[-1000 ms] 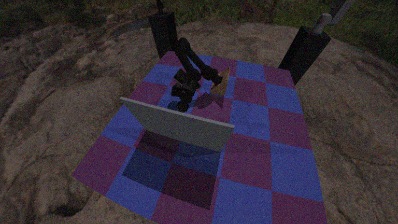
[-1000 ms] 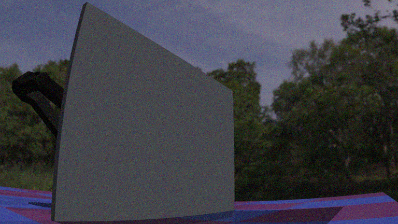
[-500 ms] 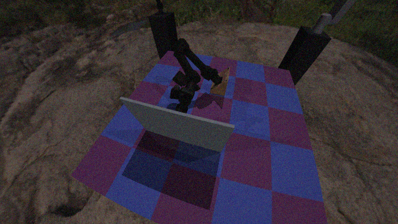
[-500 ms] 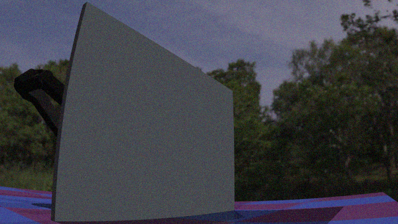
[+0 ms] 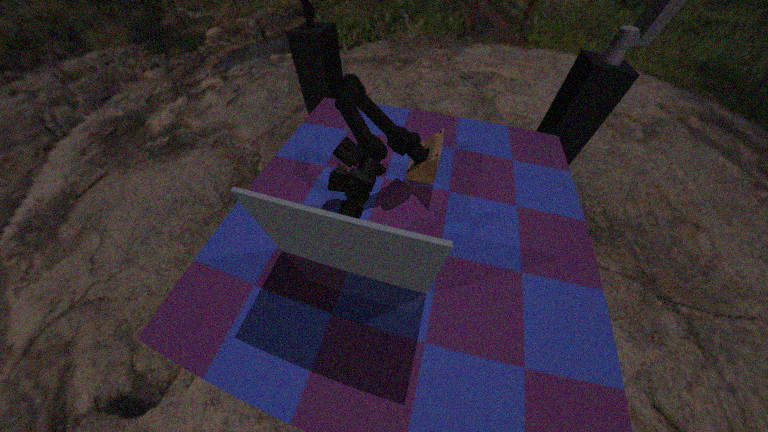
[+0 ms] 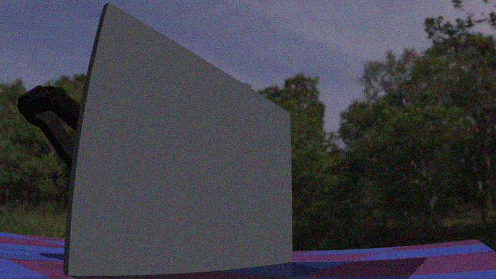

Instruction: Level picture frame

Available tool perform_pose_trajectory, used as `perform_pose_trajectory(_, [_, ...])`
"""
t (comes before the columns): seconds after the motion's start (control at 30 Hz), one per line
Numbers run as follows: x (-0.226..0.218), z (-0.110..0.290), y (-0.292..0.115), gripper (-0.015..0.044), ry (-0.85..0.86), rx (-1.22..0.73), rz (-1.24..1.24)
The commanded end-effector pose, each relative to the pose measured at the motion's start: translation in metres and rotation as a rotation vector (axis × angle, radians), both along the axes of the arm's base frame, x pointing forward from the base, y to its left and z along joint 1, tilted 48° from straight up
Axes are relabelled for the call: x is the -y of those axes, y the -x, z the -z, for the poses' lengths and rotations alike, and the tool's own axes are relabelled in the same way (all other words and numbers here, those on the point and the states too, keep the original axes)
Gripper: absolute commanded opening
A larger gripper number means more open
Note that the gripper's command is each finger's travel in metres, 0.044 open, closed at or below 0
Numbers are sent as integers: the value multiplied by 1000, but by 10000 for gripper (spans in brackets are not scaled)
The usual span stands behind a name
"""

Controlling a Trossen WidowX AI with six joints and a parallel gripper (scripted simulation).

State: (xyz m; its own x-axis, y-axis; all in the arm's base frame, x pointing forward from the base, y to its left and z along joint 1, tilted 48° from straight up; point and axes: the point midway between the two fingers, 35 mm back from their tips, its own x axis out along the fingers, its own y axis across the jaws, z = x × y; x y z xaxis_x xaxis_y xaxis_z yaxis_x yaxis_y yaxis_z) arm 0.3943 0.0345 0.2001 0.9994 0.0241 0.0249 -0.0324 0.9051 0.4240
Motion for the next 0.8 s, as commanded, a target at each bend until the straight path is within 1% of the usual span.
perform_pose_trajectory(0.0, [0,0,0,260,-4,2,-3])
perform_pose_trajectory(0.43, [-1,-1,0,260,-4,2,-3])
perform_pose_trajectory(0.63, [-1,-1,0,103,-4,2,-3])
perform_pose_trajectory(0.77, [-1,-1,0,76,-4,2,-3])
